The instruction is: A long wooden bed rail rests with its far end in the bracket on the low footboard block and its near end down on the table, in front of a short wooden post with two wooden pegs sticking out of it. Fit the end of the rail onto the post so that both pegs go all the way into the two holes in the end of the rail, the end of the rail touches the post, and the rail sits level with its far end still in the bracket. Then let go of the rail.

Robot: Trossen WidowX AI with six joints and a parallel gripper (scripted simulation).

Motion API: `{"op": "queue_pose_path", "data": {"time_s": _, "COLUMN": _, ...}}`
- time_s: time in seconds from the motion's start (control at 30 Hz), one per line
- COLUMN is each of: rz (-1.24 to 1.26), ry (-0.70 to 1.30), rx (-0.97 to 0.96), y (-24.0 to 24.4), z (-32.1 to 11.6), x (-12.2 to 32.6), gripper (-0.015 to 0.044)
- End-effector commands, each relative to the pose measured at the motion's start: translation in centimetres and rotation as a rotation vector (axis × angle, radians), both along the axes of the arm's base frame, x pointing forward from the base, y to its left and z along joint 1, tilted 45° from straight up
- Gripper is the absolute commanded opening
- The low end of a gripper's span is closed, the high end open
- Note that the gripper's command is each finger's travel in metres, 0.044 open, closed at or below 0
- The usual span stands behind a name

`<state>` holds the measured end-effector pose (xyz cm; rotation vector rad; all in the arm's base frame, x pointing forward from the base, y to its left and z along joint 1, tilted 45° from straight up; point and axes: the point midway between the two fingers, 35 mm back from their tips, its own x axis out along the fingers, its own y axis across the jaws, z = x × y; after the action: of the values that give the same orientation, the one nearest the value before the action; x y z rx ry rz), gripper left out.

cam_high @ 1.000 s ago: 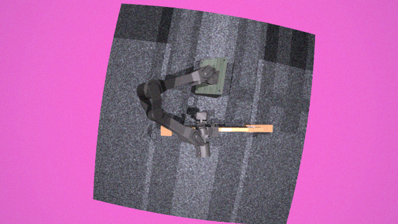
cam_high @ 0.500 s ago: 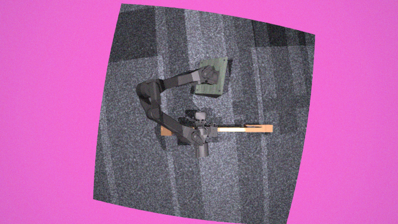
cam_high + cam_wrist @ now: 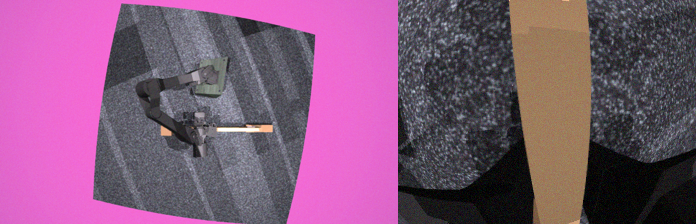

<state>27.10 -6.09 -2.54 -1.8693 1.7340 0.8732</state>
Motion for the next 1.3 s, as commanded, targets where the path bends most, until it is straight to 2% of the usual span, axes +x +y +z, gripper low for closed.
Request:
{"op": "queue_pose_path", "data": {"time_s": 0.0, "rz": 0.005, "ry": -0.007, "rx": 0.001, "y": -0.02, "z": 0.46, "x": 0.17, "gripper": 0.0000}}
{"op": "queue_pose_path", "data": {"time_s": 1.27, "rz": 0.005, "ry": -0.007, "rx": 0.000, "y": -0.85, "z": 1.26, "x": 0.35, "gripper": 0.0000}}
